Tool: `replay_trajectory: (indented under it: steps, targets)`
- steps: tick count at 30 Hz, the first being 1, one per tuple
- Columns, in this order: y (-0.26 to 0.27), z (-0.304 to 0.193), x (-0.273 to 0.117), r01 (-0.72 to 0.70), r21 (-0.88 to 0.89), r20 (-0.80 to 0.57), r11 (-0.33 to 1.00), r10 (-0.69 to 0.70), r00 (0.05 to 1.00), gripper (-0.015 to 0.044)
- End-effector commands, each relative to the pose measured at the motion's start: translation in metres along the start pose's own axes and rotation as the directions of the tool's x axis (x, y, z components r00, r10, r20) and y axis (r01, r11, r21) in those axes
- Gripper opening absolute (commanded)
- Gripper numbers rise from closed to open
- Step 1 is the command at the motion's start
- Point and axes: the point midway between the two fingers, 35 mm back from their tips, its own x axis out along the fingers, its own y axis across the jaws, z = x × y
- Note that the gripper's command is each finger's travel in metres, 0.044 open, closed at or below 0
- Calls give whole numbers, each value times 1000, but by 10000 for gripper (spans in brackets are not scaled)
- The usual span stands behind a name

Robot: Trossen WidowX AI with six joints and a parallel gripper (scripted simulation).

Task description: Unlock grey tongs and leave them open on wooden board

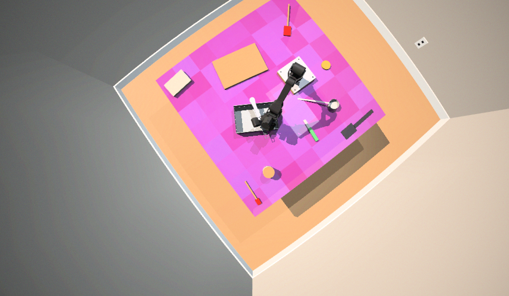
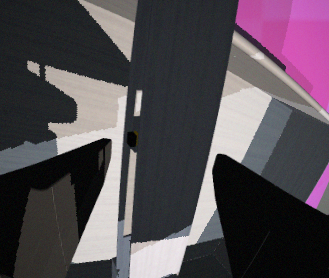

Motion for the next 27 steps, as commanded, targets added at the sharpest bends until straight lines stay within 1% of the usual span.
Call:
replay_trajectory:
  steps: [1, 4, 14, 19, 21, 24, 27]
  targets:
    - [0, 0, 0, 1, 0, 1, 1000, -1, 1000, 181]
    - [0, 0, 0, 1, 0, 1, 1000, -1, 1000, 103]
    - [0, 0, 0, 1, 0, 1, 1000, -1, 1000, 36]
    - [0, 0, 0, 1, 0, 1, 1000, -1, 1000, -95]
    - [-5, 1, -7, 0, 0, 1, 1000, 0, 1000, -148]
    - [-21, 2, -31, -1, -2, 1, 1000, 1, 1000, -150]
    - [-38, 0, -64, -3, -5, 2, 1000, 3, 1000, -150]
